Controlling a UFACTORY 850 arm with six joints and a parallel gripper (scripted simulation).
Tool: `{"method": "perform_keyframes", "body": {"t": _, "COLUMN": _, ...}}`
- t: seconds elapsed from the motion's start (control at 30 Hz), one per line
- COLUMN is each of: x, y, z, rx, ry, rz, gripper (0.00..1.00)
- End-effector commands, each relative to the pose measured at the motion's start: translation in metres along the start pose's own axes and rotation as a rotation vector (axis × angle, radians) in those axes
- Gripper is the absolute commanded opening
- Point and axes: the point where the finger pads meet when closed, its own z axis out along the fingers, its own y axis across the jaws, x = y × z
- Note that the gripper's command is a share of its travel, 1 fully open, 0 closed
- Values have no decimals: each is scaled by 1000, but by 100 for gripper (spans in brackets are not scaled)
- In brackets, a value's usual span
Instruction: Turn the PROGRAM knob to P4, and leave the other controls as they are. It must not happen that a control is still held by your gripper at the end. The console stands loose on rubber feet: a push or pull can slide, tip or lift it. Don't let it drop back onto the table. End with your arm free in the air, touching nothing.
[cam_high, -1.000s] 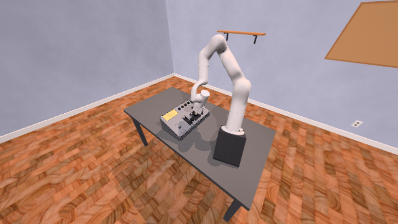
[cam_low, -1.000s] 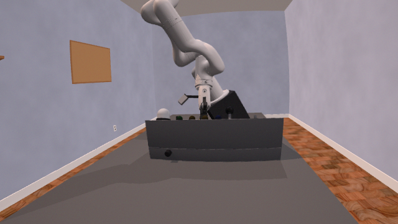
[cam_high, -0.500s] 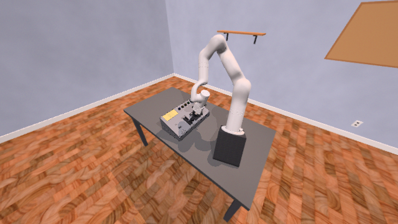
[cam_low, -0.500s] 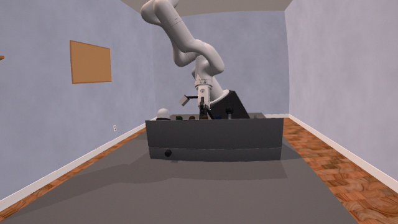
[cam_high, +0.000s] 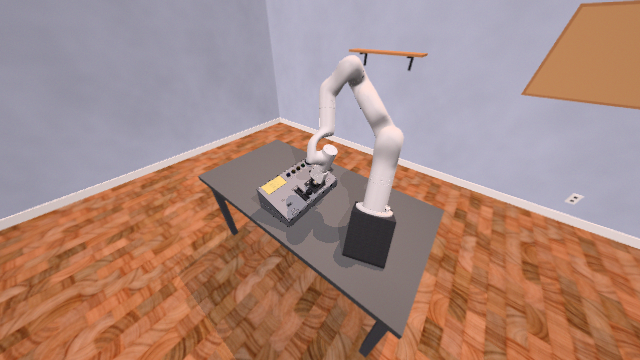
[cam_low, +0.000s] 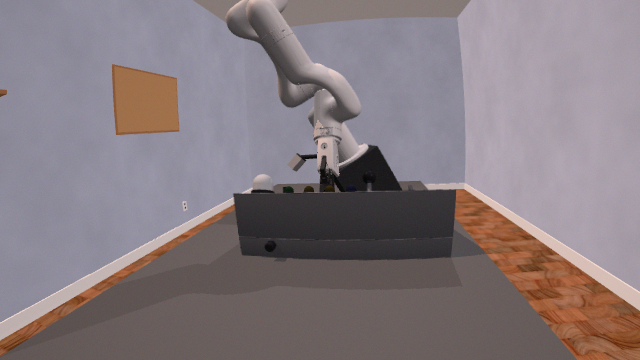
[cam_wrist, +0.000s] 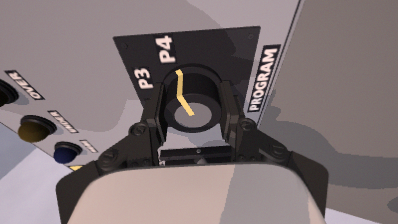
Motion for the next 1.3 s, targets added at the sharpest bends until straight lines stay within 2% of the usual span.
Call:
{"method": "perform_keyframes", "body": {"t": 0.0, "x": 0, "y": -1, "z": 0, "rx": 1, "ry": 0, "rz": 8, "gripper": 0}}
{"method": "perform_keyframes", "body": {"t": 0.53, "x": 0, "y": -1, "z": 0, "rx": 1, "ry": 0, "rz": 9, "gripper": 0}}
{"method": "perform_keyframes", "body": {"t": 0.57, "x": 0, "y": -1, "z": 0, "rx": 1, "ry": 0, "rz": 9, "gripper": 76}}
{"method": "perform_keyframes", "body": {"t": 1.27, "x": 0, "y": -1, "z": 0, "rx": 1, "ry": 0, "rz": 9, "gripper": 76}}
